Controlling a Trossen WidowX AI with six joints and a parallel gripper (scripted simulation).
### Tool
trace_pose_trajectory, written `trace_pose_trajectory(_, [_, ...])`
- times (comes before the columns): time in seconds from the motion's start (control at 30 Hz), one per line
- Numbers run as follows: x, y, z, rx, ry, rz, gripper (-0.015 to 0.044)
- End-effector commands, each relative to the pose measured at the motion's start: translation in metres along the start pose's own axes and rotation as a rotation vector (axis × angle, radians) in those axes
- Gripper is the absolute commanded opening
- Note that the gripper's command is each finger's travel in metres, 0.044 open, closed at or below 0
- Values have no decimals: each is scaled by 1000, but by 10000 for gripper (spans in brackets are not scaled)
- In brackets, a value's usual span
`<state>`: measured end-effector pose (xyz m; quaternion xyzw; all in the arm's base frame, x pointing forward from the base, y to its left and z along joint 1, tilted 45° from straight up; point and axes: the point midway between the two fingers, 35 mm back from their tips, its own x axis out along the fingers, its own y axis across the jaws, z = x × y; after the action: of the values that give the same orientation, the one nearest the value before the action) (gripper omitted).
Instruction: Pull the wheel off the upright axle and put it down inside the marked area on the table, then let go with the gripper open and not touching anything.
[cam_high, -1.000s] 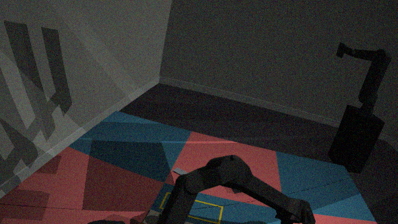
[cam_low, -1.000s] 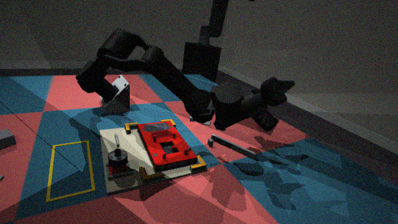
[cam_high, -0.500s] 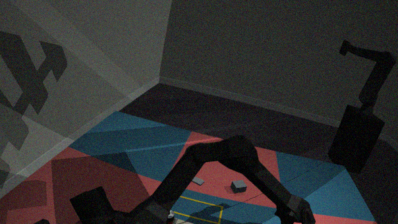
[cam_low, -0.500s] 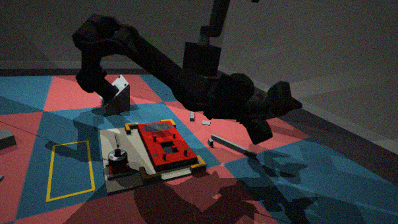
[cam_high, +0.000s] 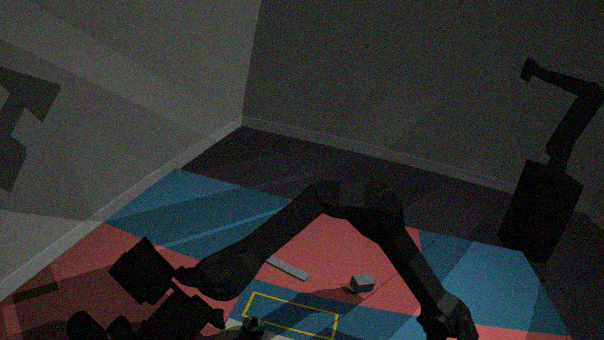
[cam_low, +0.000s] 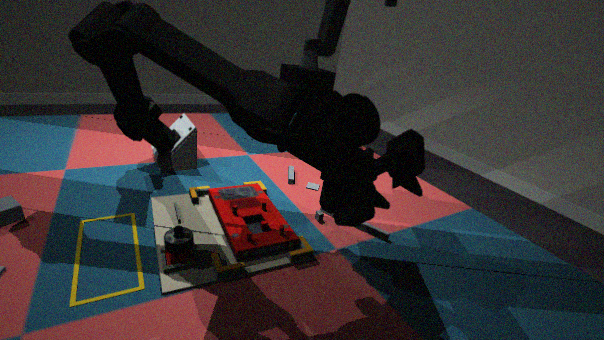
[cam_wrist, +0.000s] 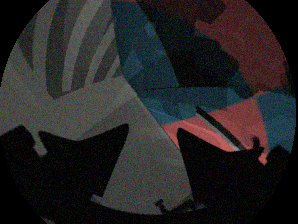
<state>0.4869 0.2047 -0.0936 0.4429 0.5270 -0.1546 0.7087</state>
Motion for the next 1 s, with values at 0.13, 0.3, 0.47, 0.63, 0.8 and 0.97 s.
trace_pose_trajectory(0.13, [-44,-23,27,-158,-116,-221,300])
trace_pose_trajectory(0.3, [-80,-42,42,-277,-166,-386,300])
trace_pose_trajectory(0.47, [-122,-60,55,-407,-194,-558,300])
trace_pose_trajectory(0.63, [-168,-76,66,-544,-200,-734,300])
trace_pose_trajectory(0.8, [-218,-90,77,-689,-184,-912,300])
trace_pose_trajectory(0.97, [-270,-102,86,-840,-145,-1090,300])
